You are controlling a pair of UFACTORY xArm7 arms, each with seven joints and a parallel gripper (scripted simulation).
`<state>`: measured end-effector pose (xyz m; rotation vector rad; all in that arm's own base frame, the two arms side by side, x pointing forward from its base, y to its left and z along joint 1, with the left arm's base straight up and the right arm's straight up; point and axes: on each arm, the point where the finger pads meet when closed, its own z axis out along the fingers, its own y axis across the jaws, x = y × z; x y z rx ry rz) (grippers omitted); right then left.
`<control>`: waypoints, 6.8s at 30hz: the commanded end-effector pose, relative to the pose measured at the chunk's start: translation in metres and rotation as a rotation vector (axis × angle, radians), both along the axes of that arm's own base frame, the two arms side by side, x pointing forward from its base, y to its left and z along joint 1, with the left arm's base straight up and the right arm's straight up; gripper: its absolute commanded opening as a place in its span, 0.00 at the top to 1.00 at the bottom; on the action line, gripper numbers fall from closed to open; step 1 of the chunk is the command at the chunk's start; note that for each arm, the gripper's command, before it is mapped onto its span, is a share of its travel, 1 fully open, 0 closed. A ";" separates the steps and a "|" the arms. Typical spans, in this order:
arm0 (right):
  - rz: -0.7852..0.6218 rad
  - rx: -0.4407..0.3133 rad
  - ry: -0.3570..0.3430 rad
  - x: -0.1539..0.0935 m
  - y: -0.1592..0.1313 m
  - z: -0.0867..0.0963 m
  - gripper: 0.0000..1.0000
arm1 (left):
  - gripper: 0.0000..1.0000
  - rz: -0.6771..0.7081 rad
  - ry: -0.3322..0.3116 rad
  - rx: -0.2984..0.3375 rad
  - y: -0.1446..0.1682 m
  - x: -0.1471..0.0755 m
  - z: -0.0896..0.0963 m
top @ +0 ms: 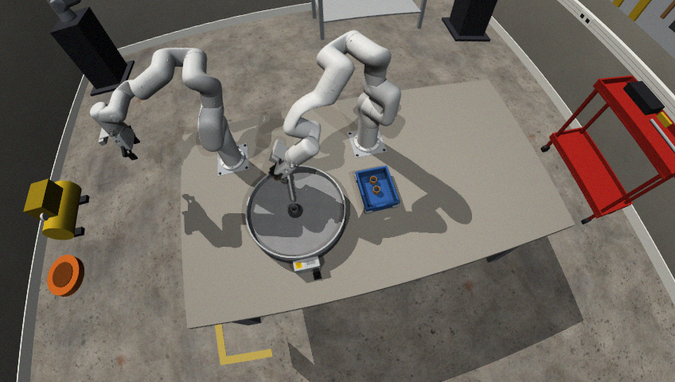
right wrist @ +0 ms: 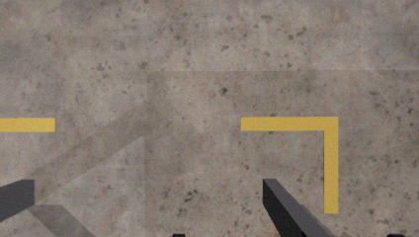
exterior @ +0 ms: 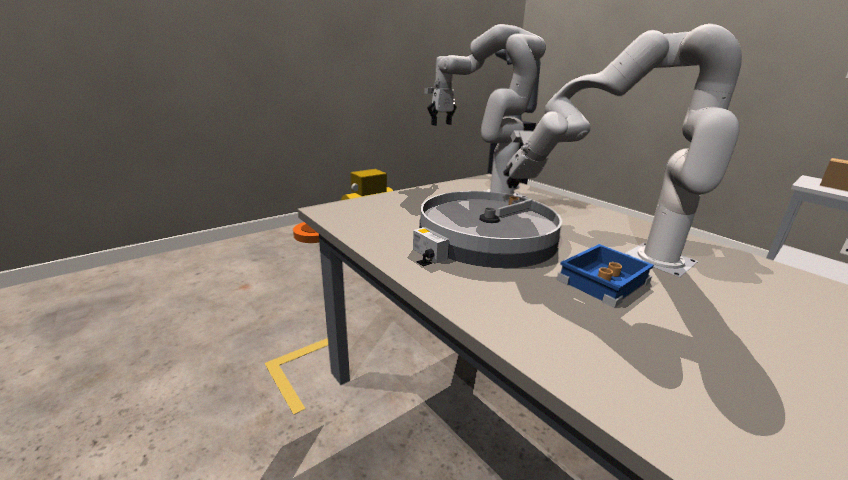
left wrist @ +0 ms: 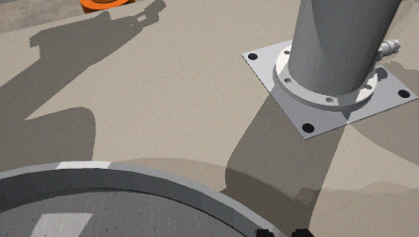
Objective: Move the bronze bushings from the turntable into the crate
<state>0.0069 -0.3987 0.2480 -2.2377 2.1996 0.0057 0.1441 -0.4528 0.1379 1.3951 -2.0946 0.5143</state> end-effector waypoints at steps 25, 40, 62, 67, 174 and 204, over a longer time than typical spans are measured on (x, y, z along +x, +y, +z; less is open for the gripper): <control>0.000 -0.005 0.000 0.000 -0.001 0.002 0.00 | 0.88 0.005 -0.004 -0.005 -0.003 -0.003 0.002; 0.000 -0.005 0.000 0.000 -0.001 0.002 0.00 | 0.88 0.005 -0.004 -0.005 -0.003 -0.002 0.002; 0.000 -0.005 0.000 0.000 -0.001 0.002 0.00 | 0.88 0.005 -0.004 -0.005 -0.003 -0.002 -0.022; 0.000 -0.005 0.000 0.000 -0.001 0.002 0.00 | 0.88 0.005 -0.004 -0.005 -0.003 -0.002 -0.022; 0.000 -0.005 0.000 0.000 -0.001 0.002 0.00 | 1.00 0.005 -0.004 -0.005 -0.003 -0.002 0.018; 0.000 -0.005 0.000 0.000 -0.001 0.002 0.00 | 1.00 0.005 -0.004 -0.005 0.015 0.006 0.022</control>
